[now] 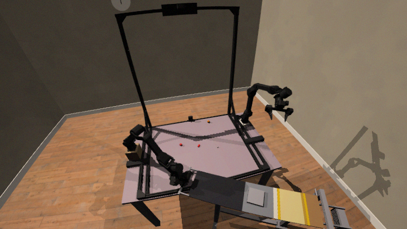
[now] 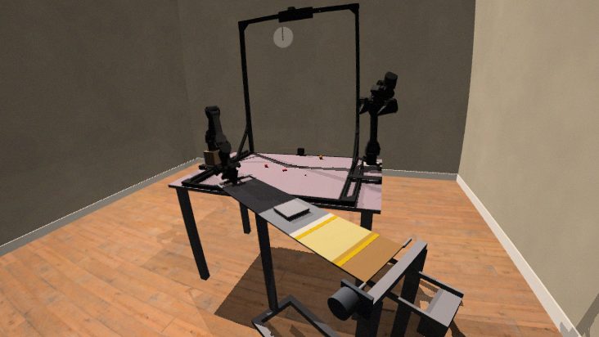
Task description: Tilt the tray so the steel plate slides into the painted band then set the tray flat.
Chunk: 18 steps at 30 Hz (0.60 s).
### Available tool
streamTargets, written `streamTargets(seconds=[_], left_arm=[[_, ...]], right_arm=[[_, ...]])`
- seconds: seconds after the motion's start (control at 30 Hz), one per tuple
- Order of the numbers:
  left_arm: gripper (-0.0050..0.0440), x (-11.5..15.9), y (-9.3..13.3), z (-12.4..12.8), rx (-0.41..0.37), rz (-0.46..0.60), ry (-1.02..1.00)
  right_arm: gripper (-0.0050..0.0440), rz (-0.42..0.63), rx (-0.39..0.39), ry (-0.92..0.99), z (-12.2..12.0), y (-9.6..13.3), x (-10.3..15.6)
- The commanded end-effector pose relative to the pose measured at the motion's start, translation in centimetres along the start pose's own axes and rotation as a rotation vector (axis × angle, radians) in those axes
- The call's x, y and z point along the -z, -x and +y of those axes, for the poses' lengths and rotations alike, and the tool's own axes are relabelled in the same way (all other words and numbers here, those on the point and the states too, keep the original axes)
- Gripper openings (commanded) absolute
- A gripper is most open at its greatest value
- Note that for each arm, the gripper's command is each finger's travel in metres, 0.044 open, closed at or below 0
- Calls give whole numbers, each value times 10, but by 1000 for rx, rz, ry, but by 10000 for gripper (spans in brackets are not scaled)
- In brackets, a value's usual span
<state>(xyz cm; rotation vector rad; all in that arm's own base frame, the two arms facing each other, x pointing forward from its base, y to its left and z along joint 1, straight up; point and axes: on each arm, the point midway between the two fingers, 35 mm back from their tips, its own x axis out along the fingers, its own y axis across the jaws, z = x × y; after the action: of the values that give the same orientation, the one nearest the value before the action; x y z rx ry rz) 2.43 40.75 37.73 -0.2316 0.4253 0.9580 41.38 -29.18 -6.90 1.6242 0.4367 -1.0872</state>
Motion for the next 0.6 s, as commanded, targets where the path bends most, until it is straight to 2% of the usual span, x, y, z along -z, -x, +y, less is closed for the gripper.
streamTargets(seconds=[0.0, 0.57], left_arm=[[440, 0, 0, 0, 2, -2, -6], [440, 0, 0, 0, 2, -2, -6]], right_arm=[[0, -1, -7, 0, 6, 6, 0], [0, -1, -7, 0, 9, 11, 0]])
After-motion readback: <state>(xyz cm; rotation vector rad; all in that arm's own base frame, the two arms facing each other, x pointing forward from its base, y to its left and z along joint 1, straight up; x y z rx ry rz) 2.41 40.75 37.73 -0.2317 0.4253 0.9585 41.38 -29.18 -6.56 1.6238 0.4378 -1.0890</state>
